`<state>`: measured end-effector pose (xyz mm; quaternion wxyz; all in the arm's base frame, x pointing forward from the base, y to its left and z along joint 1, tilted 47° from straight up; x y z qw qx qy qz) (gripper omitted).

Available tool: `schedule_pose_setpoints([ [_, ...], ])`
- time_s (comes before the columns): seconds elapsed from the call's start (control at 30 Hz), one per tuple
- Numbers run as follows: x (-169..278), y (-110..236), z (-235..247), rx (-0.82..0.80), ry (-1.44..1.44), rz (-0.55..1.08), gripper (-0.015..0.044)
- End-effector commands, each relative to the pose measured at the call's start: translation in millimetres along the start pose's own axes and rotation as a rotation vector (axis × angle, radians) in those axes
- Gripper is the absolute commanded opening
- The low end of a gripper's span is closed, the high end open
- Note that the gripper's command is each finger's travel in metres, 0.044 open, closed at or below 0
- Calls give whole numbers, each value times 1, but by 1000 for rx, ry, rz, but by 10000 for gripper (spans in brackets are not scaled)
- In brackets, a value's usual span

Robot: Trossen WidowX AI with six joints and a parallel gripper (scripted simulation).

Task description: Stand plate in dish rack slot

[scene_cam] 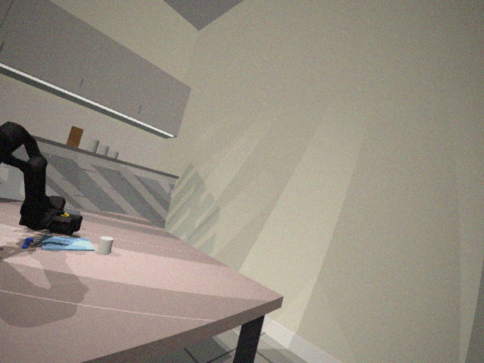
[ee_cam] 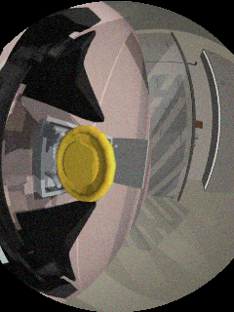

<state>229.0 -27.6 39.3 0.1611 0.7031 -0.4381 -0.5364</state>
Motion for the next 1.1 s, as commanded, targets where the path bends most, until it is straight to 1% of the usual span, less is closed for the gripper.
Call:
schedule_pose_setpoints([
  [0.0, 0, 0, 0, 0, 0, 0, 400],
  [0.1, 0, 0, 0, 0, 0, 0, 400],
  [0.17, -8, 0, -2, -4, 0, 2, 400],
  [0.4, -96, 8, -7, -13, -14, -7, 400],
  [0.47, -113, 9, -6, -11, -20, -15, 400],
  [0.67, -118, 7, -7, -26, -61, 11, 400],
  [1.07, -146, 1, -3, -102, -357, 275, 400],
])
Point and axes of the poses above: the point midway between the two fingers, 35 mm back from their tips, its own y axis back along the fingers, its own z axis across the jaws, x = y × z, the point moved 10 cm from there along y, back along the fingers, and after that the axes turned 1 degree about -y, right-handed, at the moved point
